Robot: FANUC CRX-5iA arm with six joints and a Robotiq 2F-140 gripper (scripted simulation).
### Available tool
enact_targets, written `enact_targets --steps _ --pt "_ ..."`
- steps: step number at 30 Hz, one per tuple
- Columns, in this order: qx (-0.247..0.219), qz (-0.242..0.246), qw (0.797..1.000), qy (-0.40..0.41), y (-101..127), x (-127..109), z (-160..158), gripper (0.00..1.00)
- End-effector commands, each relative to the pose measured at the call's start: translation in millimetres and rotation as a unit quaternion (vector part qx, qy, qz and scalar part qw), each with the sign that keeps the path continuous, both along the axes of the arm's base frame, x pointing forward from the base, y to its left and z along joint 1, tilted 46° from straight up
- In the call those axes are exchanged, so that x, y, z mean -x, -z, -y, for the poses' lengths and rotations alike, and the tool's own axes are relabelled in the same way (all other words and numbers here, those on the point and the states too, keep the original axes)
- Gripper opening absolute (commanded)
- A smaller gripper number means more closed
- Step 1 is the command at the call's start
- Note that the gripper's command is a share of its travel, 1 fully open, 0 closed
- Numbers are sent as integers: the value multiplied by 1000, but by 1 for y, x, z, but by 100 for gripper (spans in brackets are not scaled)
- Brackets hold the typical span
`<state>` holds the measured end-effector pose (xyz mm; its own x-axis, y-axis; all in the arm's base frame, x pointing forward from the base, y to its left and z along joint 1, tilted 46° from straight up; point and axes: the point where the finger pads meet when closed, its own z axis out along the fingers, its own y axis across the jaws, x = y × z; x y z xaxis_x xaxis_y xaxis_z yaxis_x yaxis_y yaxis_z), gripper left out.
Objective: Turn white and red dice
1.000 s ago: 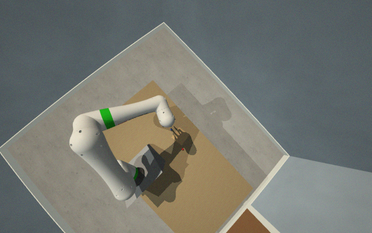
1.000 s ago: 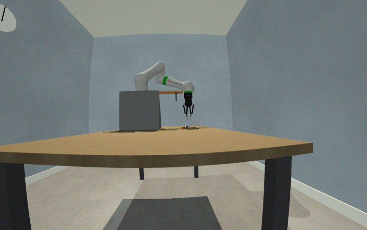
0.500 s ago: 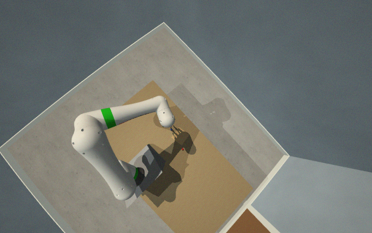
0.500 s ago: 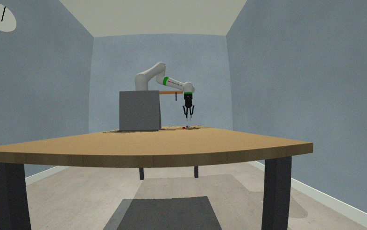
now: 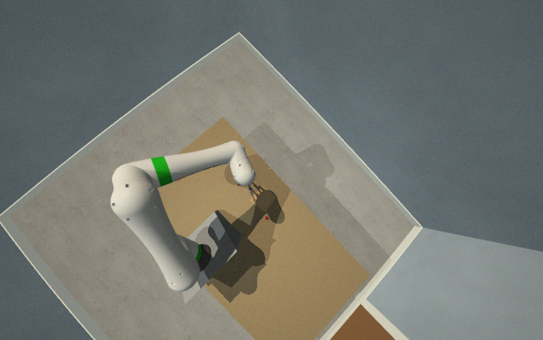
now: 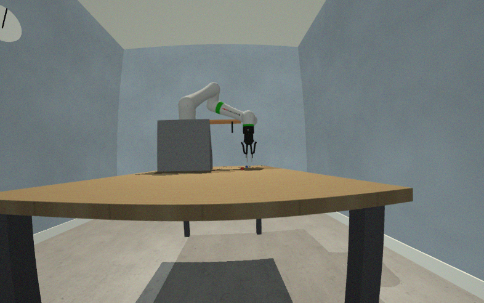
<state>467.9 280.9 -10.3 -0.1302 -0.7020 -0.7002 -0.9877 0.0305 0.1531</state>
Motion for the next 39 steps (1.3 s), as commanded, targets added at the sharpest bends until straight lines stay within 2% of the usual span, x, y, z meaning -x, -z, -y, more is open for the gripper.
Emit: enact_targets --steps 1,16,39 --pt "0 0 1000 0 2 0 -2 19" --pt "0 0 1000 0 12 0 -13 19" --pt "0 0 1000 0 13 1 -14 19"
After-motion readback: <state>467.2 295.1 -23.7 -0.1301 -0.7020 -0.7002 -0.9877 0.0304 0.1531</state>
